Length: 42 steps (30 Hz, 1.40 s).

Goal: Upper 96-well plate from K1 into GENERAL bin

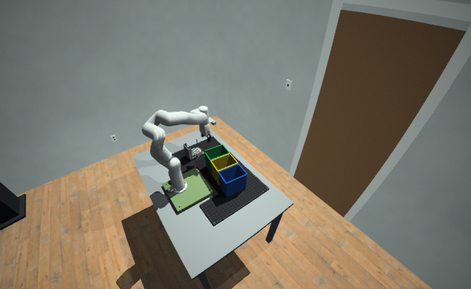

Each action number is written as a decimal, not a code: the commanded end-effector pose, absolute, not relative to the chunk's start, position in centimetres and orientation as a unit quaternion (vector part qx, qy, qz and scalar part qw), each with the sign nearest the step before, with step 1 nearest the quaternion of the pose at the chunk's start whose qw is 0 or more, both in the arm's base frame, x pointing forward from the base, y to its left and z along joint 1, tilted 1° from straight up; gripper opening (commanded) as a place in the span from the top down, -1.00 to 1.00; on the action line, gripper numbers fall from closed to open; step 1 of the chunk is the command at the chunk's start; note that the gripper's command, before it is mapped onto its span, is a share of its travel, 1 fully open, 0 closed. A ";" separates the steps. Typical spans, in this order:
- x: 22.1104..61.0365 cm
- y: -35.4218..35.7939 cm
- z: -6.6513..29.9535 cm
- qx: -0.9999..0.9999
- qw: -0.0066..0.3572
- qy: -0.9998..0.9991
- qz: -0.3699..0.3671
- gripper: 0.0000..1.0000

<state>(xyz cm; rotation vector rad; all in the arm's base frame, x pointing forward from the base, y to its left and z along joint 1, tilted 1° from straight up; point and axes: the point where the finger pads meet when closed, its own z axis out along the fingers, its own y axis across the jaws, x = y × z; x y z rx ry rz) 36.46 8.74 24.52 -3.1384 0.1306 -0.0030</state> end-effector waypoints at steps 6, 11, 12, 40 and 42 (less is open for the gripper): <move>35.2 12.5 24.6 -0.999 0.001 0.043 -0.004 -1.00; 34.4 14.8 24.5 -0.999 0.002 0.043 -0.004 -1.00; 34.2 15.3 24.5 -0.999 0.002 0.043 -0.004 -1.00; 31.1 23.9 24.3 -0.999 0.004 0.043 -0.005 -1.00; 31.1 23.9 24.3 -0.999 0.004 0.043 -0.005 -1.00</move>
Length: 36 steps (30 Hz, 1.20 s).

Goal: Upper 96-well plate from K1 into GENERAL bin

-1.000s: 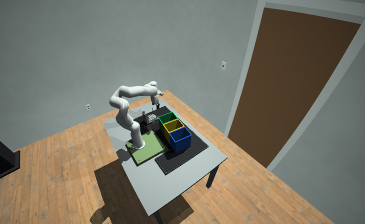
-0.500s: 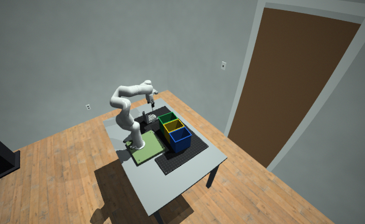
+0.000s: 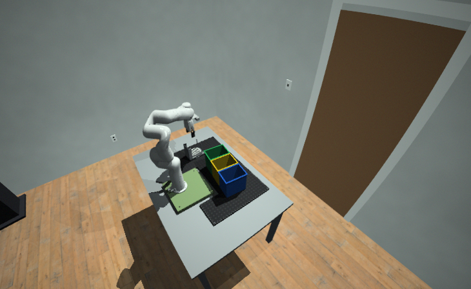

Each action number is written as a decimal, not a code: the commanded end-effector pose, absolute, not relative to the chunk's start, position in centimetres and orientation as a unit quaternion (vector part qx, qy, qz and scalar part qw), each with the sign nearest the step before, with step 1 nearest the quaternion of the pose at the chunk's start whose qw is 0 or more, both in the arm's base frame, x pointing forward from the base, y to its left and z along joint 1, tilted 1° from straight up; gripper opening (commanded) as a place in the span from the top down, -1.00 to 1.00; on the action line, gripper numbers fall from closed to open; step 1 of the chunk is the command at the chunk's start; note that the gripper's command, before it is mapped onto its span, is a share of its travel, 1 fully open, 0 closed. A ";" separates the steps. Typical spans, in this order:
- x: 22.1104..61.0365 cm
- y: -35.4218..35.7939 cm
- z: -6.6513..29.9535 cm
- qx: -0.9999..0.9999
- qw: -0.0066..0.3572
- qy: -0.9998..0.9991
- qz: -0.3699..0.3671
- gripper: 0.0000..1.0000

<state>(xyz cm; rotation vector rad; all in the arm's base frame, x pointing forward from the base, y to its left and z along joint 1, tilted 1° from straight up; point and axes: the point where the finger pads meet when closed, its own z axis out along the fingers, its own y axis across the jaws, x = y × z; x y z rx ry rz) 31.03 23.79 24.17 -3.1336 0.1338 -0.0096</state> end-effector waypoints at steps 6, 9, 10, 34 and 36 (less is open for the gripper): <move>31.1 23.9 24.1 -0.999 0.004 0.043 -0.005 -1.00; 31.1 23.9 24.0 -0.999 0.004 0.043 -0.005 -1.00; 31.1 23.9 23.8 -0.999 0.004 0.043 -0.005 -1.00; 31.1 24.0 20.1 -0.999 0.004 0.043 -0.005 -1.00; 31.1 24.0 19.8 -0.999 0.004 0.043 -0.005 -1.00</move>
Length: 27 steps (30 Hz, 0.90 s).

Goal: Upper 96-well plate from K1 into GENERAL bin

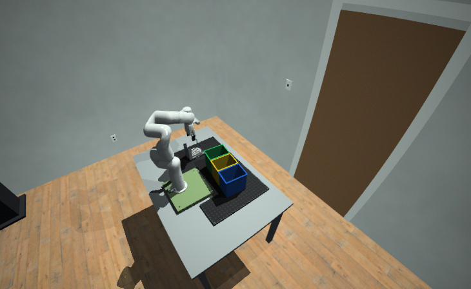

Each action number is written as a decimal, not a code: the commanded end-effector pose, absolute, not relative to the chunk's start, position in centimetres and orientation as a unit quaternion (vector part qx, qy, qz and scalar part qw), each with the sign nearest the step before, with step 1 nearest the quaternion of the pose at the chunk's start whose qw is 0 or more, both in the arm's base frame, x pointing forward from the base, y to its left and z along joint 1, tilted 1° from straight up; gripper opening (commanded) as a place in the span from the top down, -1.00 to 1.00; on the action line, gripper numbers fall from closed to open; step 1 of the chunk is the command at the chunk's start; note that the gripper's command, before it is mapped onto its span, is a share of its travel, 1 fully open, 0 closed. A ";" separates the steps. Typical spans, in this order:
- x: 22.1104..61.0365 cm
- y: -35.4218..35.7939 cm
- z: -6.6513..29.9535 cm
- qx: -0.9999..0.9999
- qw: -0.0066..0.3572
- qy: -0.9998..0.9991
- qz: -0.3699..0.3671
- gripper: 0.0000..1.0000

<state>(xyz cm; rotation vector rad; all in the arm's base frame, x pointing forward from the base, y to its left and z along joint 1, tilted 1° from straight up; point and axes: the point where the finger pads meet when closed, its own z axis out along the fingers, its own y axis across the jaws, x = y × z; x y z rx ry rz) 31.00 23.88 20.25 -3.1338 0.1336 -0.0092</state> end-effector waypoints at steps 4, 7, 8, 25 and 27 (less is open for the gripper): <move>31.1 24.0 19.1 -0.999 0.004 0.043 -0.005 -1.00; 31.1 24.0 19.0 -0.999 0.004 0.043 -0.005 -1.00; 31.1 24.0 18.8 -0.999 0.004 0.043 -0.005 -1.00; 31.1 24.0 16.3 -0.999 0.004 0.043 -0.004 -1.00; 31.1 24.0 16.0 -0.999 0.004 0.043 -0.004 -1.00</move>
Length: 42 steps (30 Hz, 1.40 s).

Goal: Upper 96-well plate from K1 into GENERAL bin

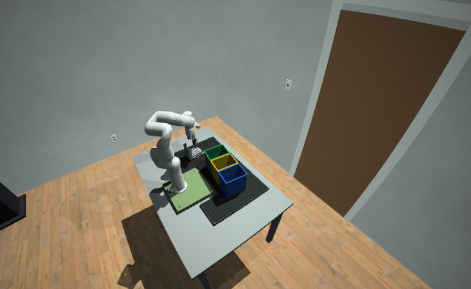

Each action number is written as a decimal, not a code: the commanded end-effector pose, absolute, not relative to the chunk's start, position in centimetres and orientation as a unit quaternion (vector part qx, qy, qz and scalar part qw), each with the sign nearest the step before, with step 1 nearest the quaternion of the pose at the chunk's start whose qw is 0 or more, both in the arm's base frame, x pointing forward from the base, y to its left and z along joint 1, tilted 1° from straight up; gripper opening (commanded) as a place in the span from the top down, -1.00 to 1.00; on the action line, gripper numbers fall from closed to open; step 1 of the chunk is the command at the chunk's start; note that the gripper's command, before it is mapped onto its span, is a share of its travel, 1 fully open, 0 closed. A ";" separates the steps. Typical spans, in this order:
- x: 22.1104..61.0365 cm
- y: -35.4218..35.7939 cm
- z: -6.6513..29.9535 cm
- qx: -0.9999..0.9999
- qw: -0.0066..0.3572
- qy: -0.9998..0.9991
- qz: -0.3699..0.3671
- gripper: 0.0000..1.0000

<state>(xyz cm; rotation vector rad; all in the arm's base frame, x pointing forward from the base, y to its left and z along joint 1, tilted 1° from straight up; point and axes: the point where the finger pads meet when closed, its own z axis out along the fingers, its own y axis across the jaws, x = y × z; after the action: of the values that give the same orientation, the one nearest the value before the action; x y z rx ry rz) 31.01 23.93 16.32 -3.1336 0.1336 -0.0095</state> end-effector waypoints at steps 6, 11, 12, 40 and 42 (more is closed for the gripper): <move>31.1 24.0 15.0 -0.999 0.004 0.043 -0.004 -1.00; 31.1 24.0 14.1 -0.999 0.004 0.043 -0.004 -1.00; 31.1 24.0 14.0 -0.999 0.004 0.043 -0.004 -1.00; 31.1 24.1 10.0 -0.999 0.004 0.043 -0.004 -1.00; 31.1 24.1 9.6 -0.999 0.004 0.043 -0.004 -1.00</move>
<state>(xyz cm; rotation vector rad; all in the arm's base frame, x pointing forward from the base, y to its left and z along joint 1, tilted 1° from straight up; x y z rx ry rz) 30.99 24.01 10.09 -3.1338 0.1336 -0.0093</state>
